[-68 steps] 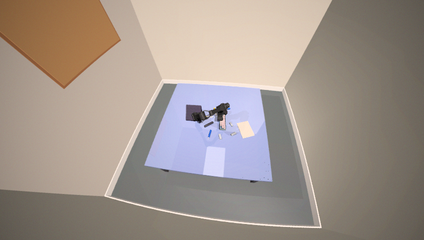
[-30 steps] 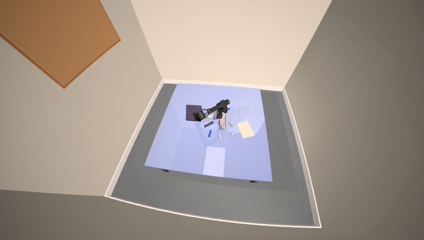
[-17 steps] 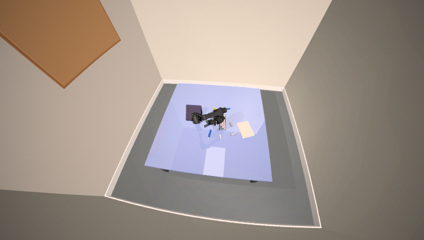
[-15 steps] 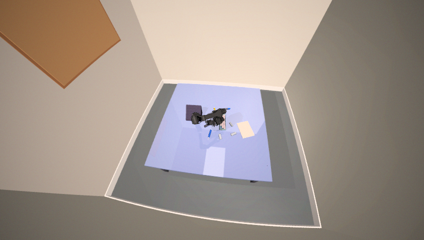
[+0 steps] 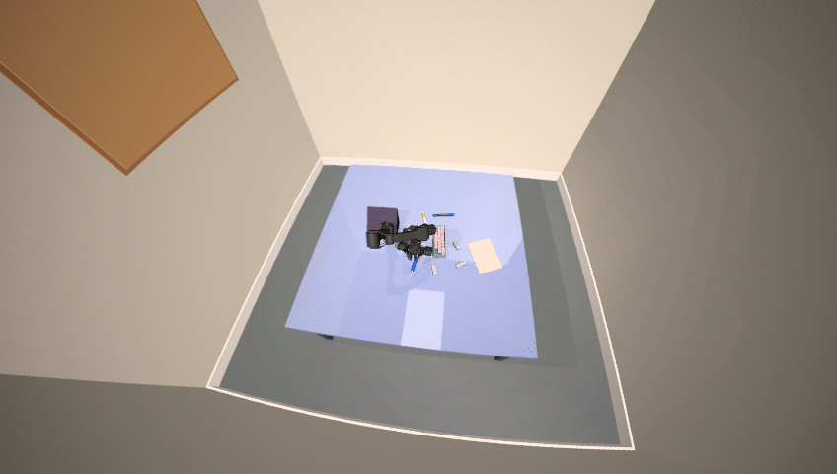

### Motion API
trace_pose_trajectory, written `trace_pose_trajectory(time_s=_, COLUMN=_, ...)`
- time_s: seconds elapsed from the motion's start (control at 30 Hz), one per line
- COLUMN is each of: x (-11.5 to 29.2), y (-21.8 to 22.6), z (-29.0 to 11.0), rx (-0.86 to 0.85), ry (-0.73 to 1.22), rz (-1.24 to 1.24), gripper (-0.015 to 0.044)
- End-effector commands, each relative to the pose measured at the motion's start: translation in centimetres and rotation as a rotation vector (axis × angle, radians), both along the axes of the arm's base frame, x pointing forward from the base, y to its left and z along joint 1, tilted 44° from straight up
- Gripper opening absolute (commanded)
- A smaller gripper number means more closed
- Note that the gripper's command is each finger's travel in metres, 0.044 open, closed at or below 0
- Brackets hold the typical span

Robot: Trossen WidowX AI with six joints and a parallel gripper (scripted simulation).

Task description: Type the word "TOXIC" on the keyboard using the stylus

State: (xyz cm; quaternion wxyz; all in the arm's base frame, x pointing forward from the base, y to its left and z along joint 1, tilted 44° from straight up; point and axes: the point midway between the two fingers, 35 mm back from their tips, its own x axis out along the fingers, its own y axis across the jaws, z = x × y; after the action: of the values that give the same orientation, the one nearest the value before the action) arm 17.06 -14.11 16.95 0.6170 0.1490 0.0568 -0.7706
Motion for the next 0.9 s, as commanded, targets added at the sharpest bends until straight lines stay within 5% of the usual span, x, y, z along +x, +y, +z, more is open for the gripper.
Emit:
trace_pose_trajectory(time_s=0.0, x=-0.2, y=-0.3, z=0.2, rx=-0.021, ry=-0.022, rz=-0.007, gripper=0.0150)
trace_pose_trajectory(time_s=0.87, x=-0.5, y=-1.7, z=-1.3, rx=-0.022, ry=-0.022, rz=-0.007, gripper=0.0150)
